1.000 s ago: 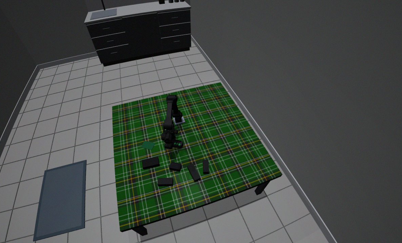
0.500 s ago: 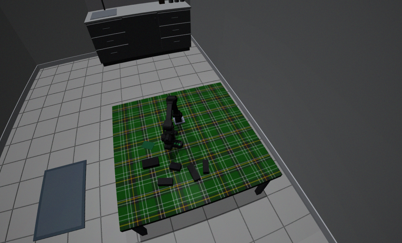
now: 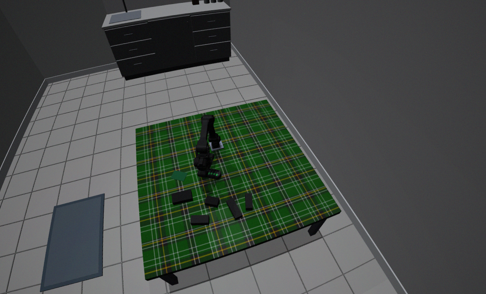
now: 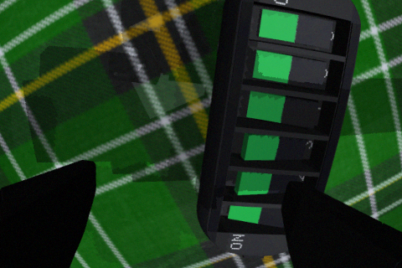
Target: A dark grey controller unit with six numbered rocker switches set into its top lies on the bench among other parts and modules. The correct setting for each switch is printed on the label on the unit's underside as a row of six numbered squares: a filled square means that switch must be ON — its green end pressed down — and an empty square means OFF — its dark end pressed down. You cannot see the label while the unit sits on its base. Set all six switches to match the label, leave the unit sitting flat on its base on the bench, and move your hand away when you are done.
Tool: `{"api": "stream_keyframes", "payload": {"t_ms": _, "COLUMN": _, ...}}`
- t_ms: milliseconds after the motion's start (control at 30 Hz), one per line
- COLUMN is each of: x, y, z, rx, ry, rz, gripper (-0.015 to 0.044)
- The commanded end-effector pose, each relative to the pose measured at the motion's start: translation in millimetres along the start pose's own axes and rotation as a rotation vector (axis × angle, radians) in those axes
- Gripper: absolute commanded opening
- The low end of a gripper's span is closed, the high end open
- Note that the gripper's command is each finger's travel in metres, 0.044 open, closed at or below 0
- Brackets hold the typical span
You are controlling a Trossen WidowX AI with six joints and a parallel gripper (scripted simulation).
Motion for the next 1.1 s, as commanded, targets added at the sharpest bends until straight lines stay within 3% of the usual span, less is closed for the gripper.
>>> {"api": "stream_keyframes", "payload": {"t_ms": 0, "x": -2.4, "y": 0.1, "z": -0.4, "rx": 0.004, "ry": 0.003, "rz": 0.0, "gripper": 0.021}}
{"api": "stream_keyframes", "payload": {"t_ms": 267, "x": -2.4, "y": 0.1, "z": -0.4, "rx": 0.004, "ry": 0.003, "rz": 0.0, "gripper": 0.0}}
{"api": "stream_keyframes", "payload": {"t_ms": 700, "x": -2.4, "y": 0.1, "z": -0.4, "rx": 0.004, "ry": 0.003, "rz": 0.0, "gripper": 0.0}}
{"api": "stream_keyframes", "payload": {"t_ms": 1067, "x": -2.4, "y": 0.0, "z": -0.2, "rx": 0.0, "ry": 0.001, "rz": 0.0, "gripper": 0.0289}}
Point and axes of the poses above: the point midway between the two fingers, 35 mm back from their tips, its own x axis out along the fingers, its own z axis across the jaws, y = z × x, the point moved 10 cm from there along -x, back along the fingers, and after that the axes turned 13 degrees about -x, right-handed, at the moved point
